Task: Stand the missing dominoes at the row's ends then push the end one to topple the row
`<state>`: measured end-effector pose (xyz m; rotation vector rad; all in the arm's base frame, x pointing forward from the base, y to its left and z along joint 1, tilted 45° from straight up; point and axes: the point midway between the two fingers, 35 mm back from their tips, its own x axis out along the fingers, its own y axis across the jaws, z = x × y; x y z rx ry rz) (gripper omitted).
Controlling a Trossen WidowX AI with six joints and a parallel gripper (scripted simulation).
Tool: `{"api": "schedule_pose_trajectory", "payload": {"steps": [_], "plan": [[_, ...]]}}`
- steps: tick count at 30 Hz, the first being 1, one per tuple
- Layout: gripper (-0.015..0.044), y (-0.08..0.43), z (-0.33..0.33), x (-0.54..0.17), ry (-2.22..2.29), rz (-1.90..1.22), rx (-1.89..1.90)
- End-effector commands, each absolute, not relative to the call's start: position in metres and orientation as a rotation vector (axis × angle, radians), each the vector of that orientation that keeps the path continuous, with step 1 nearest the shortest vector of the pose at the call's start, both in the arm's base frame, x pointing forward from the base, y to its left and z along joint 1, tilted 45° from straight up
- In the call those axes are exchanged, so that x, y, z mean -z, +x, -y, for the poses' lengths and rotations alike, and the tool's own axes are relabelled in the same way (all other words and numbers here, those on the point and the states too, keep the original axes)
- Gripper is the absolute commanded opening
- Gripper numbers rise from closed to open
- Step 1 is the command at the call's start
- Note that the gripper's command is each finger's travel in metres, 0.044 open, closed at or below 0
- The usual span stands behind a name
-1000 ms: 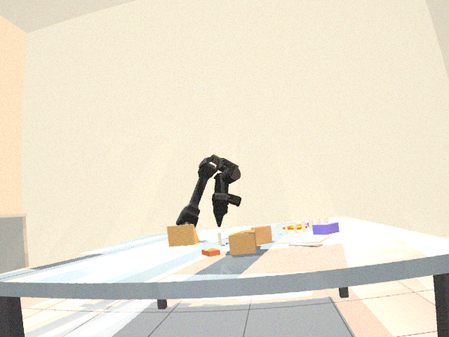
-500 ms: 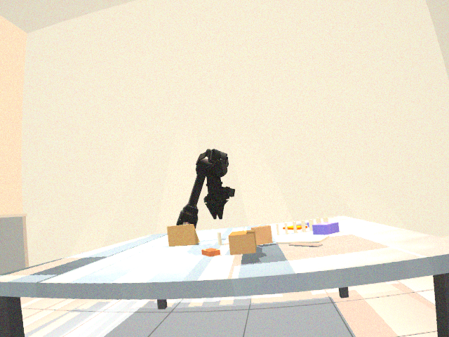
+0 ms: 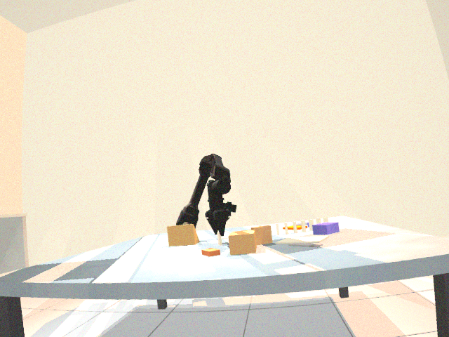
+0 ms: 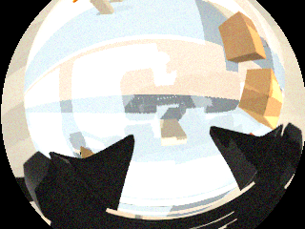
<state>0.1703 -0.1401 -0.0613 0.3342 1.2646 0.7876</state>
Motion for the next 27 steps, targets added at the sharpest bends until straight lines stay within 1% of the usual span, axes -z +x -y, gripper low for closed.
{"api": "schedule_pose_trajectory", "payload": {"steps": [1, 6, 18, 19, 27], "plan": [[0.0440, 0.1706, 0.1338, 0.0661, 0.344, -1.264, -0.790], [0.0440, 0.1710, 0.1297, 0.0702, 0.344, -1.264, -0.790], [0.0125, 0.1710, 0.1297, 0.0702, 0.344, -1.264, -0.790], [0.0107, 0.1710, 0.1297, 0.0702, 0.344, -1.264, -0.790], [0.0107, 0.1710, 0.1297, 0.0702, 0.344, -1.264, -0.790]]}}
